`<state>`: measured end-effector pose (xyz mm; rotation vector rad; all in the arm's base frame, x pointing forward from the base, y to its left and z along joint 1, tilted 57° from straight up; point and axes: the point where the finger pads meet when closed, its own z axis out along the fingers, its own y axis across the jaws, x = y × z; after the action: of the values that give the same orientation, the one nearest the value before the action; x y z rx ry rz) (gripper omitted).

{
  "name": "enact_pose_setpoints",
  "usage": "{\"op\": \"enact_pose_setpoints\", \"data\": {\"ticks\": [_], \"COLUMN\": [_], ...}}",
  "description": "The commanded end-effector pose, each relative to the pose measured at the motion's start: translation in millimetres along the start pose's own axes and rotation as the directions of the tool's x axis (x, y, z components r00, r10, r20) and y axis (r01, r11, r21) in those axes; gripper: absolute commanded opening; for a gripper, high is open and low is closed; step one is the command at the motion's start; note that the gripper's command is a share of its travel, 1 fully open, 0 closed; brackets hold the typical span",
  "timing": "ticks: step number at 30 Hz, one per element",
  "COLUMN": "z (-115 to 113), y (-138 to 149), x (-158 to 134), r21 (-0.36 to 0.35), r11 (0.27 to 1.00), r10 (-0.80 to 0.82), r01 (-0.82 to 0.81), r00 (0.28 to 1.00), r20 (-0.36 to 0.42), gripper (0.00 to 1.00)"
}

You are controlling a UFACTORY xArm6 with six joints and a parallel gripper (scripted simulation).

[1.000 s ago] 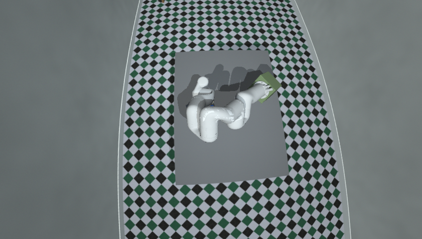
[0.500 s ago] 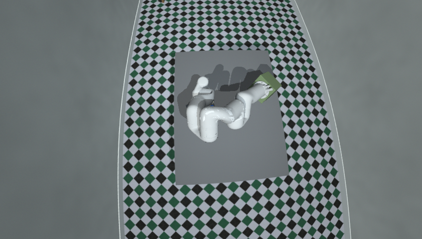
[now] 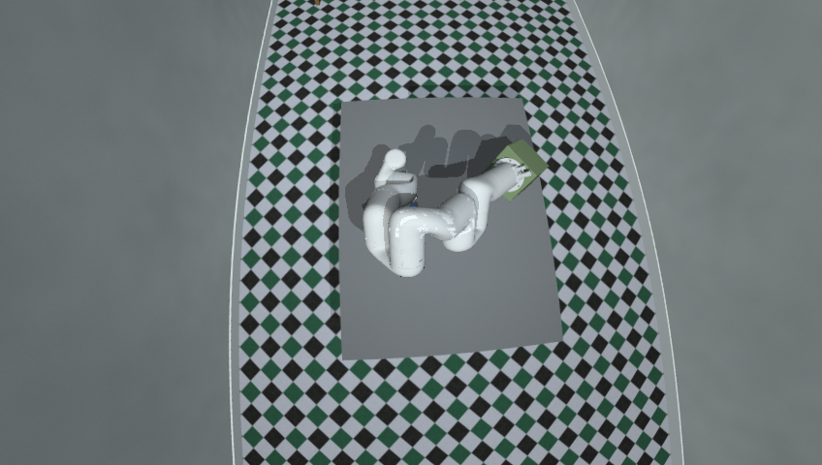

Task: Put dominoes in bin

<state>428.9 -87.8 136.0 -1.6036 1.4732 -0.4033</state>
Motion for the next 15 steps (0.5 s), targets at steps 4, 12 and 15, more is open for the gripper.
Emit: {"op": "enact_pose_setpoints", "data": {"ticks": [4,12,15], "z": [0,-20,-30], "y": [0,0,0], "x": [0,0,0], "r21": [0.001,0.001,0.001], "r11": [1.000,1.000,1.000], "r10": [0.000,0.000,-0.001], "r01": [0.000,0.000,0.001], "r00": [1.000,1.000,1.000], "r20": [-0.001,-0.001,-0.001], "gripper": [0.00,0.00,0.00]}}
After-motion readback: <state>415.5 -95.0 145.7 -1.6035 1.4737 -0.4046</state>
